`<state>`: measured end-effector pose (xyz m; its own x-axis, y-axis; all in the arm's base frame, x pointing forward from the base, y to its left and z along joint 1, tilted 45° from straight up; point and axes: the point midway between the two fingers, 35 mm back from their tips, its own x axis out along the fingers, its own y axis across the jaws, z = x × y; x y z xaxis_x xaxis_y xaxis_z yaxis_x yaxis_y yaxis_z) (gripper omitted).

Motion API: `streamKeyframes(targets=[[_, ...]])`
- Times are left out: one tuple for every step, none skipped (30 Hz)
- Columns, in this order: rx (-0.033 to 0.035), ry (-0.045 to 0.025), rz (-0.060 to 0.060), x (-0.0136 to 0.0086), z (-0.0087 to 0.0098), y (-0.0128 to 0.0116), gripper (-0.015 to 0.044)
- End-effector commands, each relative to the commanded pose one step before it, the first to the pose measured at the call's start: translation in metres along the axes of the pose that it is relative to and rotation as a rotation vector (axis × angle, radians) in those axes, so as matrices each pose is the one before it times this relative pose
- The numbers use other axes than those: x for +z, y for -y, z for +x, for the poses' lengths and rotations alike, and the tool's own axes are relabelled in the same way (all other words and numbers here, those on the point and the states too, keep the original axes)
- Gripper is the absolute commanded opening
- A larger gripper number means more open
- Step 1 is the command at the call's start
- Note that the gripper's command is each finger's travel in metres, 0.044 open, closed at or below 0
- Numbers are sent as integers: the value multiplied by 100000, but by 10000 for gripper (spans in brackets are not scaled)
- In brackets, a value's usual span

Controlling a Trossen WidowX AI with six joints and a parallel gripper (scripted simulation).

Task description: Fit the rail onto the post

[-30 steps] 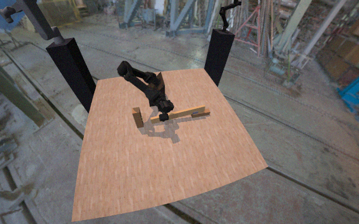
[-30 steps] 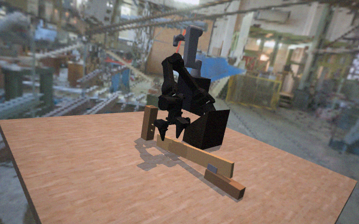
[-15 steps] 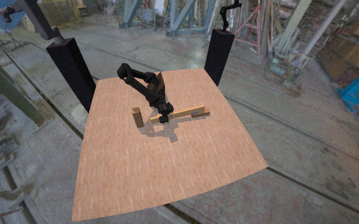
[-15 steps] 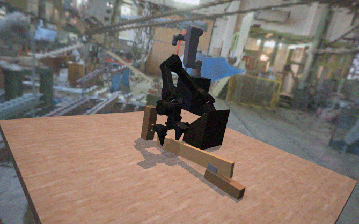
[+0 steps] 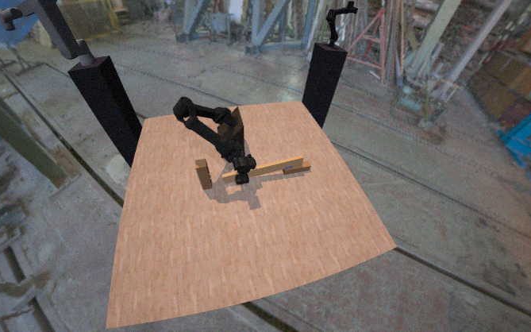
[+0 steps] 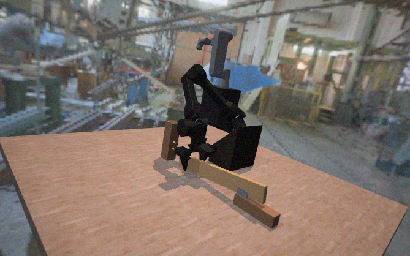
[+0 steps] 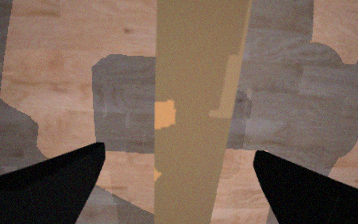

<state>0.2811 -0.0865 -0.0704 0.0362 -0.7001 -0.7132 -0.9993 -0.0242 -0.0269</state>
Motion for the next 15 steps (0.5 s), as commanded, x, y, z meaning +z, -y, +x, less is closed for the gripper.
streamKeyframes(targets=[[198, -311, -1157, 95, 167, -195, 361], [0, 0, 0, 0, 0, 0, 335], [0, 0, 0, 0, 0, 0, 309], [0, 0, 0, 0, 0, 0, 282], [0, 0, 0, 0, 0, 0, 256], [0, 0, 0, 0, 0, 0, 230], [0, 0, 0, 0, 0, 0, 204], [0, 0, 0, 0, 0, 0, 177], [0, 0, 0, 0, 0, 0, 151], [0, 0, 0, 0, 0, 0, 125], [0, 0, 0, 0, 0, 0, 99], [0, 0, 0, 0, 0, 0, 72], [0, 0, 0, 0, 0, 0, 66], [0, 0, 0, 0, 0, 0, 59], [0, 0, 0, 0, 0, 0, 53]])
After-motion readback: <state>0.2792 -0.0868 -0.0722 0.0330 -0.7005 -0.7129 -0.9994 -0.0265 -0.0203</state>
